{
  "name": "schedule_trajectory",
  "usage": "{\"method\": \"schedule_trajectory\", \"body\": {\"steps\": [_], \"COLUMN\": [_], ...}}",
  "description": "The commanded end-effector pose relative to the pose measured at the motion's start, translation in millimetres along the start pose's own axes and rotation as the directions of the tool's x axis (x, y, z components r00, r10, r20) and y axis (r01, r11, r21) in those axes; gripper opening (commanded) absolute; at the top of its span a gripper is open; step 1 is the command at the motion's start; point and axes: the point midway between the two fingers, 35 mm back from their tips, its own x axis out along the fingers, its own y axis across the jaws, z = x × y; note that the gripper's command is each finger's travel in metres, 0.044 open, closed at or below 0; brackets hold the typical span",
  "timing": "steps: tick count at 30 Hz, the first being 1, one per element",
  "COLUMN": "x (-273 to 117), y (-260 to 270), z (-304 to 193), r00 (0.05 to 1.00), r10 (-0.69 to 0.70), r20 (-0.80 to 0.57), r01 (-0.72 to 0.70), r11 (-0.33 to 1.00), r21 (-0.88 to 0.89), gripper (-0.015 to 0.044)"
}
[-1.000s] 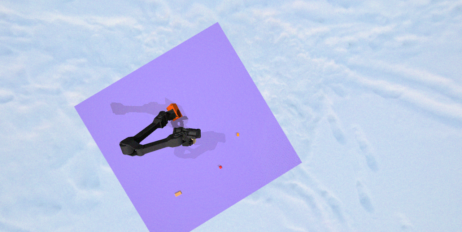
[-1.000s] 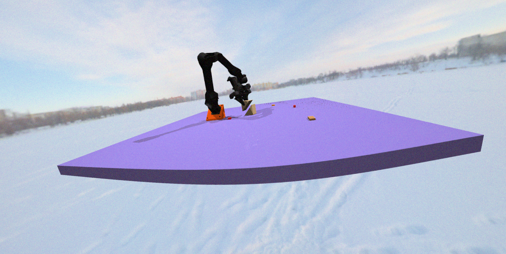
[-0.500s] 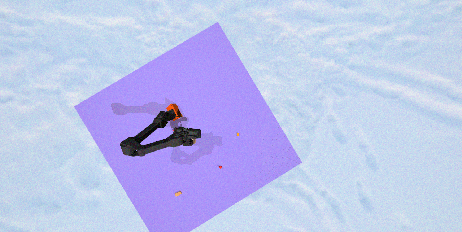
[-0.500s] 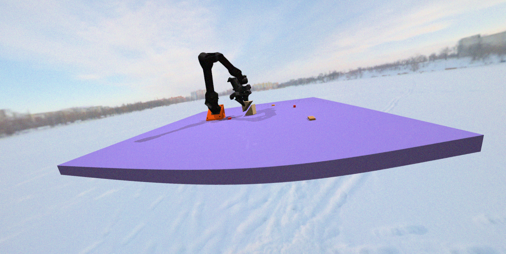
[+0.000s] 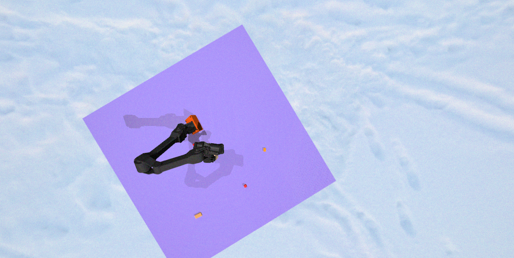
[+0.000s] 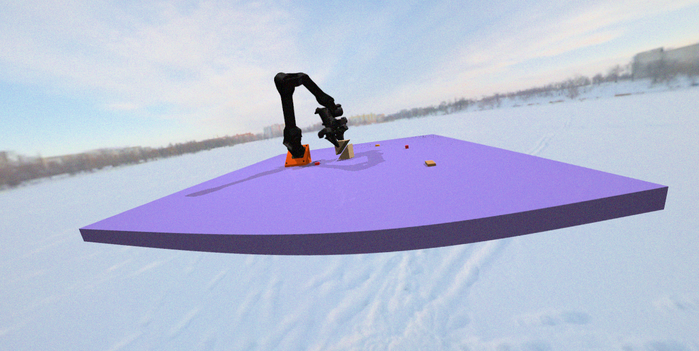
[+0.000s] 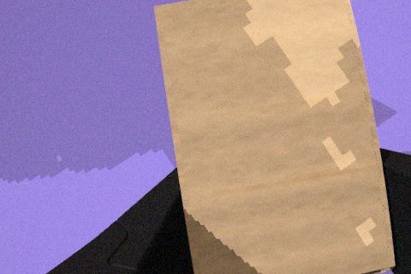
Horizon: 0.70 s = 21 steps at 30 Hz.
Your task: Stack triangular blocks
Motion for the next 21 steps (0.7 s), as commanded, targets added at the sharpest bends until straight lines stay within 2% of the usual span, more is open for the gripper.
{"method": "schedule_trajectory", "body": {"steps": [1, 21], "x": [3.7, 16.9], "y": [-1.1, -1.1], "z": [-0.2, 0.0], "r00": [1.000, 1.000], "r10": [-0.004, -0.006], "r20": [0.006, 0.009], "r01": [0.004, 0.006], "r11": [1.000, 1.000], "r21": [-0.009, -0.008], "gripper": [0.0000, 0.0000]}}
